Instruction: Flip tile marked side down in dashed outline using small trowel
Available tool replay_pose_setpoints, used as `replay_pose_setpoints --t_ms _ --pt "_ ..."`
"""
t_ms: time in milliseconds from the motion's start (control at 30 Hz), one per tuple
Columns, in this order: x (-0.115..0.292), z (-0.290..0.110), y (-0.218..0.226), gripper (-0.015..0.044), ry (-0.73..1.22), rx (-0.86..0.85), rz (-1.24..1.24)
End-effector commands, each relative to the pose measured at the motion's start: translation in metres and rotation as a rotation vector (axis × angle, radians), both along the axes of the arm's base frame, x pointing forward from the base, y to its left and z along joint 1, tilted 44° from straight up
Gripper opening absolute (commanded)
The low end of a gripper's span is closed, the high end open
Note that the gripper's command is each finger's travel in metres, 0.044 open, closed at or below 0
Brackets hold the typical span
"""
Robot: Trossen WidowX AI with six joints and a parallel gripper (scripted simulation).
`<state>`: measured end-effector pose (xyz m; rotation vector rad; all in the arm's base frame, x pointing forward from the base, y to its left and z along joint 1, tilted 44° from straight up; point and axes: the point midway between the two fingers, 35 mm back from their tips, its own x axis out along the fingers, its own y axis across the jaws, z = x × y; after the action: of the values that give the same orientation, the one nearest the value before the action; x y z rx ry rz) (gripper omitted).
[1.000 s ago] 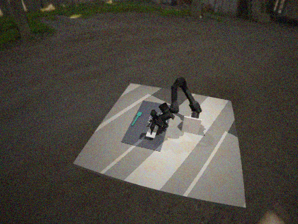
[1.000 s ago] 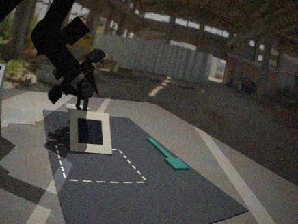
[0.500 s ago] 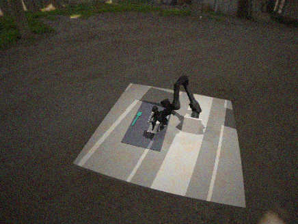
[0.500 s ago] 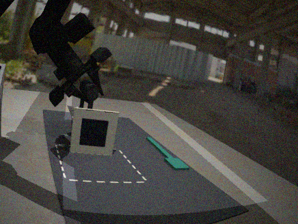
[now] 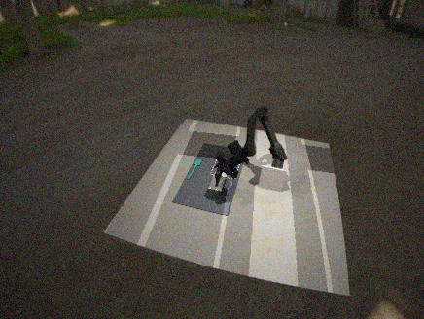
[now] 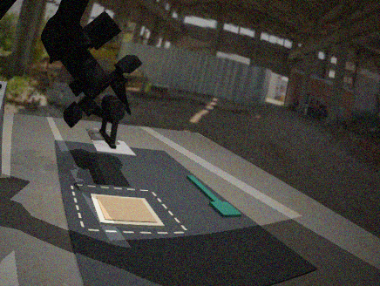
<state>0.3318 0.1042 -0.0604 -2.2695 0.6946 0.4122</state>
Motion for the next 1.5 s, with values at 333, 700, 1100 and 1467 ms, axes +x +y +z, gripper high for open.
replay_pose_setpoints --t_ms 333,700,1100,1467 --pt "-0.003 -0.006 0.039 0.0 -0.021 0.008 0.005" --pt "-0.003 -0.006 0.039 0.0 -0.021 0.008 0.005" --pt "-0.003 -0.006 0.039 0.0 -0.021 0.008 0.005" --pt "-0.004 -0.007 0.038 0.0 -0.018 0.006 0.005"
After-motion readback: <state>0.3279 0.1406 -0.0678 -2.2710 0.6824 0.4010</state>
